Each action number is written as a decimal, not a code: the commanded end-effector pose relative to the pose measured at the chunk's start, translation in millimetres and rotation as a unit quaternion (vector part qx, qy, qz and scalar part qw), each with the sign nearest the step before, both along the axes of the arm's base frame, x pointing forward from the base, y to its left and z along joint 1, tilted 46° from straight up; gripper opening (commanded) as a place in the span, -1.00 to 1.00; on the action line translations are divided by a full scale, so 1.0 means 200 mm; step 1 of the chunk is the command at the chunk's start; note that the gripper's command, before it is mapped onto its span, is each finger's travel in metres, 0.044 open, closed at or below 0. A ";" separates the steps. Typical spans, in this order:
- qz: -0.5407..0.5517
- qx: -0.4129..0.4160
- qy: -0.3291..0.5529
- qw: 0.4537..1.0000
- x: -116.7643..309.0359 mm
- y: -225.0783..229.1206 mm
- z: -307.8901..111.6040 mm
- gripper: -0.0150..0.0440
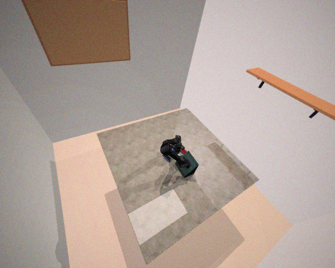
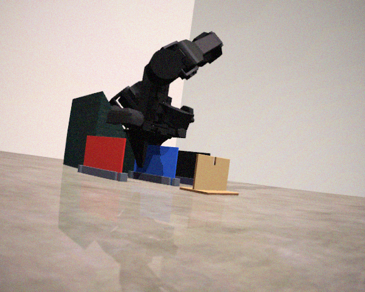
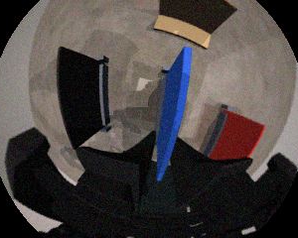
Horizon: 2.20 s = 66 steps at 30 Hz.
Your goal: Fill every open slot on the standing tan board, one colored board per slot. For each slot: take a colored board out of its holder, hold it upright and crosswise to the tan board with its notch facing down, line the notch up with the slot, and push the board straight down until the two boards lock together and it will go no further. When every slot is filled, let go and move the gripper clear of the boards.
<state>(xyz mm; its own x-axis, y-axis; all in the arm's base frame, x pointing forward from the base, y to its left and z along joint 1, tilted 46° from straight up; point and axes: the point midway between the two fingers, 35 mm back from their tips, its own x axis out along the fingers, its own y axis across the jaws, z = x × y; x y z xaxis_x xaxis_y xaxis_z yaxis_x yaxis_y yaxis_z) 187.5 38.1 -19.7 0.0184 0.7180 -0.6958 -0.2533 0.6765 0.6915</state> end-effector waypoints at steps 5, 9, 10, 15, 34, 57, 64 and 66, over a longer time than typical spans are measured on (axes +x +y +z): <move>-0.002 0.002 0.001 1.000 0.00 0.00 0.00 -0.49; -0.002 0.002 0.001 1.000 0.00 0.00 0.00 -0.49; -0.002 0.002 0.001 1.000 0.00 0.00 0.00 -0.49; -0.002 0.002 0.001 1.000 0.00 -0.03 0.03 -0.49; -0.002 0.001 0.001 1.000 0.00 -0.16 0.15 -0.49; -0.003 0.000 0.002 1.000 -0.01 -0.34 0.32 -0.49; -0.002 0.000 0.002 1.000 -0.01 -0.39 0.37 -0.49; -0.002 0.000 0.002 1.000 -0.01 -0.40 0.38 -0.49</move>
<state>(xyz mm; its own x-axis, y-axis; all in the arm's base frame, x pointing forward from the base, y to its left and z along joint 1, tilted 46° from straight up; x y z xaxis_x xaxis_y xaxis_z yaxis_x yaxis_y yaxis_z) 186.0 -39.0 53.6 0.0237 0.7184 -0.6952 -0.2420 0.6788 0.6933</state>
